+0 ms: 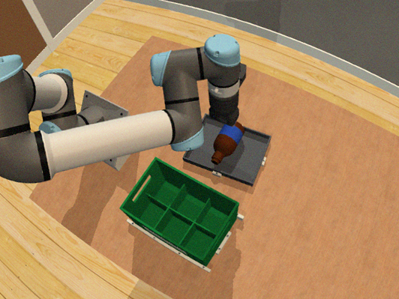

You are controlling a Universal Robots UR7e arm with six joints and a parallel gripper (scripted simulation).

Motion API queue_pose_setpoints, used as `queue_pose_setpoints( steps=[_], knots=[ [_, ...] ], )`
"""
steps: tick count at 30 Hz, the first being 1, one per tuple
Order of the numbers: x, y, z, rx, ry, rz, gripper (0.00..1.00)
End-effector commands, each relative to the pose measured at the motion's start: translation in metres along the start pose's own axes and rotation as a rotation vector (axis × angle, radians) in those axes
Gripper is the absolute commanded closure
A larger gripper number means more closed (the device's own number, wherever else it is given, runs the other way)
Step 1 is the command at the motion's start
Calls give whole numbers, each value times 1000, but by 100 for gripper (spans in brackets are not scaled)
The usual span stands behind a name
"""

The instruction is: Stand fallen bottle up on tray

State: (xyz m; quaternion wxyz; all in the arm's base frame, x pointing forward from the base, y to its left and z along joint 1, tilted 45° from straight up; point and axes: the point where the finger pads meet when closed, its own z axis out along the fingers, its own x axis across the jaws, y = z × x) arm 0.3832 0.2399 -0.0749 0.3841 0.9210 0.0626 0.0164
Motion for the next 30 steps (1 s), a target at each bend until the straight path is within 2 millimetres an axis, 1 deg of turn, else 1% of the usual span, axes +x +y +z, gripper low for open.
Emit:
queue_pose_setpoints(
  steps=[1,26,28,30],
  knots=[
    [1,-1,0,0,3,-1,100],
    [1,-1,0,0,3,-1,100],
    [0,5,0,0,1,-1,100],
    [-2,22,0,0,1,0,100]
  ],
)
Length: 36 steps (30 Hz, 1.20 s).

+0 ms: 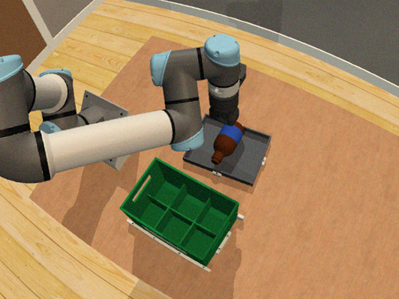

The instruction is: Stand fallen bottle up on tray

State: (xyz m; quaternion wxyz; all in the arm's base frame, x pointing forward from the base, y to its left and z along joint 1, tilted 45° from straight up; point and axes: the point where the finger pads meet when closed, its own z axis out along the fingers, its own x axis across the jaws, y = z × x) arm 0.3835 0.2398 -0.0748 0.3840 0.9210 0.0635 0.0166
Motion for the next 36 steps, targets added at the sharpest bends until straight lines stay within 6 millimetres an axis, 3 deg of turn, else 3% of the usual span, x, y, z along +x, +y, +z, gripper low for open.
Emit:
queue_pose_setpoints(
  steps=[1,3,5,6,36],
  knots=[
    [-5,32,0,0,0,1,100],
    [-8,49,0,0,0,1,100],
    [-9,53,1,-1,0,1,100],
    [-9,53,1,-1,0,1,0],
    [-8,52,0,0,1,1,0]
  ],
)
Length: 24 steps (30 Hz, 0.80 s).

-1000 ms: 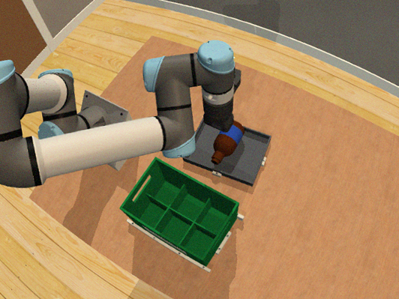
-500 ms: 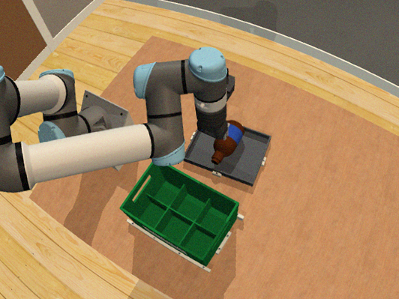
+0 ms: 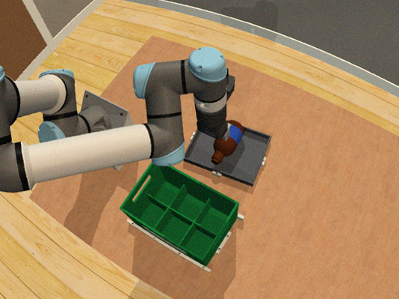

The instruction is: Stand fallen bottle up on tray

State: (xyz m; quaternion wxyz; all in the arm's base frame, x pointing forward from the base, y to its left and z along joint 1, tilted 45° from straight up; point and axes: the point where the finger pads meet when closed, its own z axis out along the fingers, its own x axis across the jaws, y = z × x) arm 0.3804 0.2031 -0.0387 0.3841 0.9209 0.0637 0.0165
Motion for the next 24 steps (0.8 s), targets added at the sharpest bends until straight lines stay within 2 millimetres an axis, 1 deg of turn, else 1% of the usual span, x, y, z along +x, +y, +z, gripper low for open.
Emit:
queue_pose_setpoints(
  steps=[1,13,19,24],
  knots=[
    [0,1,0,0,1,1,0],
    [-1,1,4,-1,-2,0,0],
    [-1,1,13,-2,-2,-1,0],
    [-1,1,25,-2,-2,-1,0]
  ],
)
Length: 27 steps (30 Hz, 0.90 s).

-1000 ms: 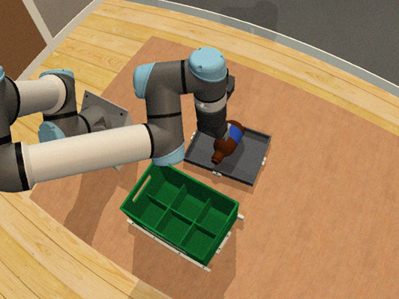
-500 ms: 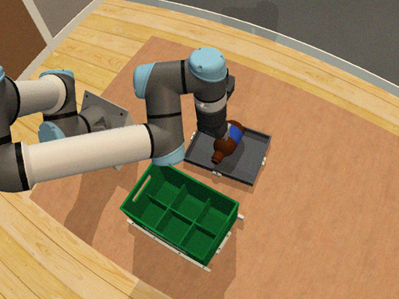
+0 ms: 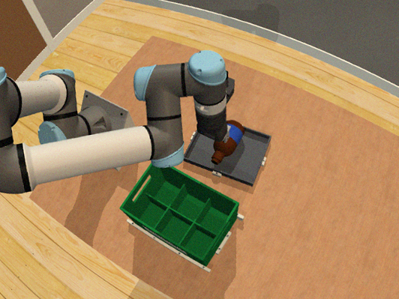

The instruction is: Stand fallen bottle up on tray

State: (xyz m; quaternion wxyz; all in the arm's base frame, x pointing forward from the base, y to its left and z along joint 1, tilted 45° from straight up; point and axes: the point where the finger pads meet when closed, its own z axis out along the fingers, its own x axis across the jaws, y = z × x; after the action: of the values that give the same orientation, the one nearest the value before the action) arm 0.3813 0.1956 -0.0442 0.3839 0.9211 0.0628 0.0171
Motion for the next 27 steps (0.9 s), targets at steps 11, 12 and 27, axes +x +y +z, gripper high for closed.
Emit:
queue_pose_setpoints(
  steps=[11,12,27],
  knots=[
    [-1,0,46,-2,-3,-3,0],
    [-1,0,49,-2,-3,-3,0],
    [-2,0,91,-2,-3,-3,0]
  ],
)
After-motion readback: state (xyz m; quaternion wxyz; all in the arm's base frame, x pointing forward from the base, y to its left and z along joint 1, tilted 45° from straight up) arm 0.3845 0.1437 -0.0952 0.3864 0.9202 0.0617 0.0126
